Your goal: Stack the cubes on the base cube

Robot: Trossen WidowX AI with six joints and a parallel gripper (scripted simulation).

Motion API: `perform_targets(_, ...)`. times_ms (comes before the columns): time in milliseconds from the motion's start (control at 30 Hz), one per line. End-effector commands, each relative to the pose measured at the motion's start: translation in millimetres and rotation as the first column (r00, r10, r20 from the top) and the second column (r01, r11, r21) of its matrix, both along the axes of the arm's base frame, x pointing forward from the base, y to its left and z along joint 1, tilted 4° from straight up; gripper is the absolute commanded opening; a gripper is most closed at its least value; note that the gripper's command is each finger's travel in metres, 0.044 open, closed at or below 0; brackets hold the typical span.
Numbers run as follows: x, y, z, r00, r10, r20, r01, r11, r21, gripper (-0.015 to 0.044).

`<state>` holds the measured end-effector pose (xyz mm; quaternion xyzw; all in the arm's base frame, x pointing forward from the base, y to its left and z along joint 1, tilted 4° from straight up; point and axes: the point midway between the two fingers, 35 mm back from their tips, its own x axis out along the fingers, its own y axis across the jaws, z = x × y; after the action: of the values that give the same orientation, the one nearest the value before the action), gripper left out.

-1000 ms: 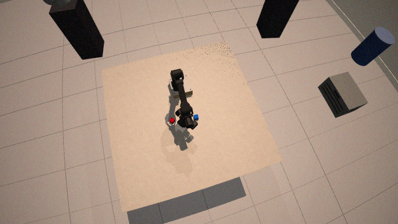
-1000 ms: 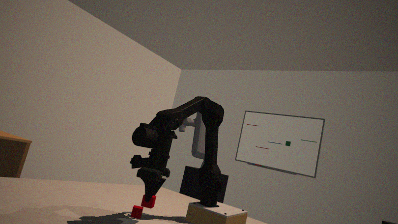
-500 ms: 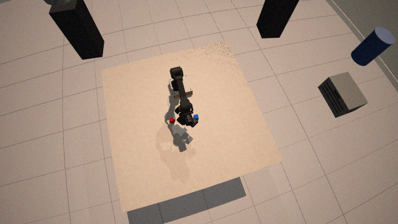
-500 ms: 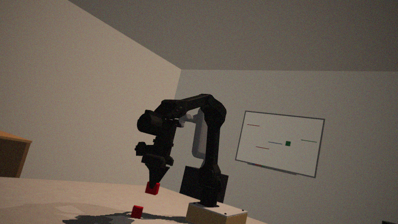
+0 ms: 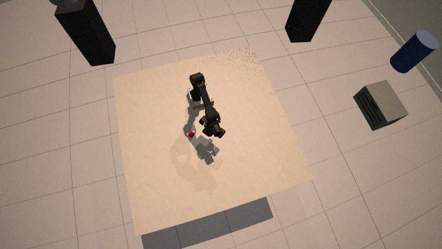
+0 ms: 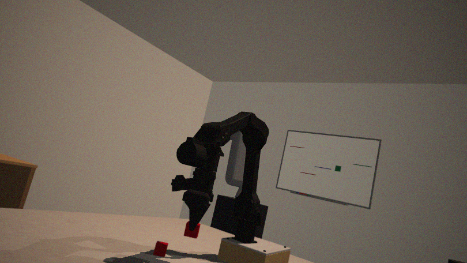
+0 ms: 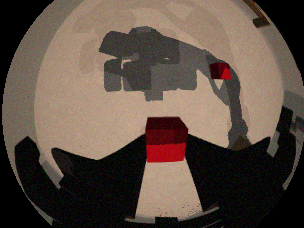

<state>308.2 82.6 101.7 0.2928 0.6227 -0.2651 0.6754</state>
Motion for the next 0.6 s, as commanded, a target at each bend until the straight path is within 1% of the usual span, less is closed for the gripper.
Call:
perform_targets(0, -6.0, 8.7, -2.8, 1.000, 0.017, 0.007, -0.017, 1.000, -0.004, 0.0105)
perform_targets(567, -35.7, 46.8, -23.8, 0.995, 0.097, 0.005, -0.096, 0.995, -0.008, 0.0105)
